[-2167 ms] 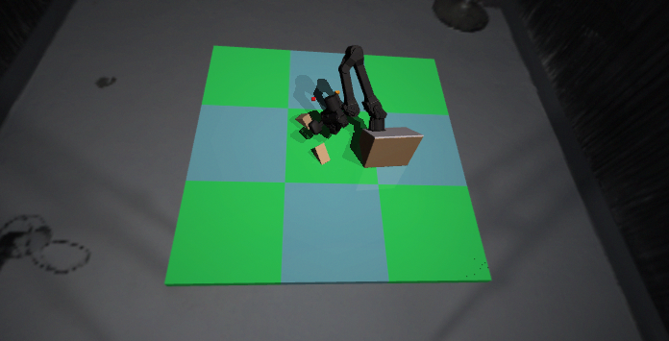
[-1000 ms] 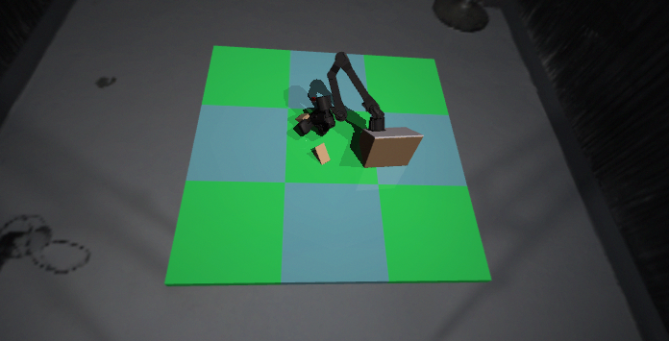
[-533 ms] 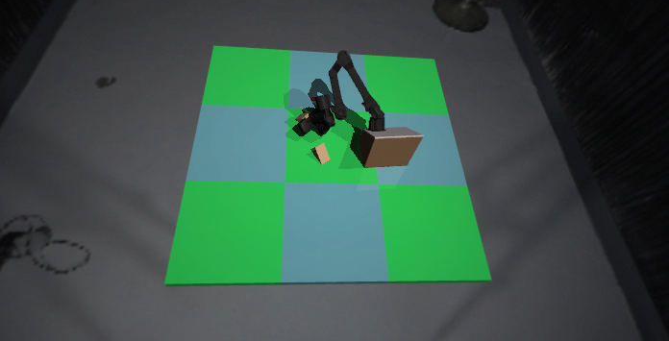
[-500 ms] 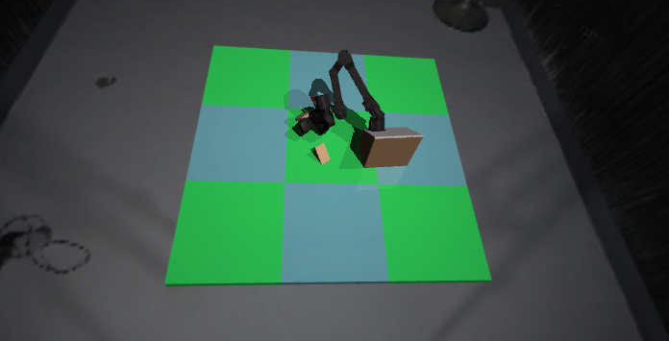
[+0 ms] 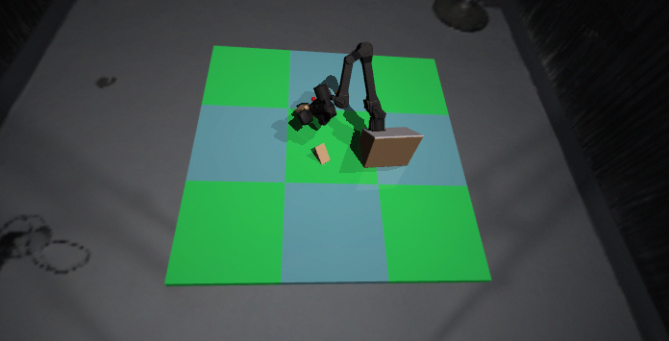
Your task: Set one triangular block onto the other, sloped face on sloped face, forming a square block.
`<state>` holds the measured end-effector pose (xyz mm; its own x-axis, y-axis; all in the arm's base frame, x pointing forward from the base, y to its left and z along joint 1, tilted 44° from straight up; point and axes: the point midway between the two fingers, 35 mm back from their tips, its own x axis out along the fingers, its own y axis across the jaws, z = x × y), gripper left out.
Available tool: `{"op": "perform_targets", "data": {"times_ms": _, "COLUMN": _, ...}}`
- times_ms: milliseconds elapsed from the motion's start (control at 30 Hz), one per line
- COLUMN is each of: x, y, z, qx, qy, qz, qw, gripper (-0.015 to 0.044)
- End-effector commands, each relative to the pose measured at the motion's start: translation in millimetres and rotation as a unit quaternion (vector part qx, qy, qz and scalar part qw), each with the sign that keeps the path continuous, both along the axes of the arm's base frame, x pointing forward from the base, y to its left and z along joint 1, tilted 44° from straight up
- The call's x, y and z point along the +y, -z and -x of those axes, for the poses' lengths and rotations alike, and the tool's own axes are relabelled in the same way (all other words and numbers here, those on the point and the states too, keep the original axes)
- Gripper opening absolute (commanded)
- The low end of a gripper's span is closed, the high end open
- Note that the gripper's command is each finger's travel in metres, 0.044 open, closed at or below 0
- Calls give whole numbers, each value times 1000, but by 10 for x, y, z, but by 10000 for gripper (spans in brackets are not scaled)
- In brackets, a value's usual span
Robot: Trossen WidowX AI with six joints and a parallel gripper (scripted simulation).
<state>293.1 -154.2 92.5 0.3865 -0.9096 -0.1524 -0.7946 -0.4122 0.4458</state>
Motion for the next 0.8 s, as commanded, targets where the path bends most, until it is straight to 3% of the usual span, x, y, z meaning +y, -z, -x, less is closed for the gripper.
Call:
{"op": "perform_targets", "data": {"times_ms": 0, "x": 133, "y": -151, "z": 31, "qx": -3, "qy": 1, "qz": 2, "qw": 1000, "gripper": 0}}
{"op": "perform_targets", "data": {"times_ms": 267, "x": 137, "y": -145, "z": 12, "qx": 9, "qy": -3, "qz": 5, "qw": 1000, "gripper": 0}}
{"op": "perform_targets", "data": {"times_ms": 767, "x": 111, "y": -60, "z": -233, "qx": 251, "qy": -53, "qz": 52, "qw": 965, "gripper": 0}}
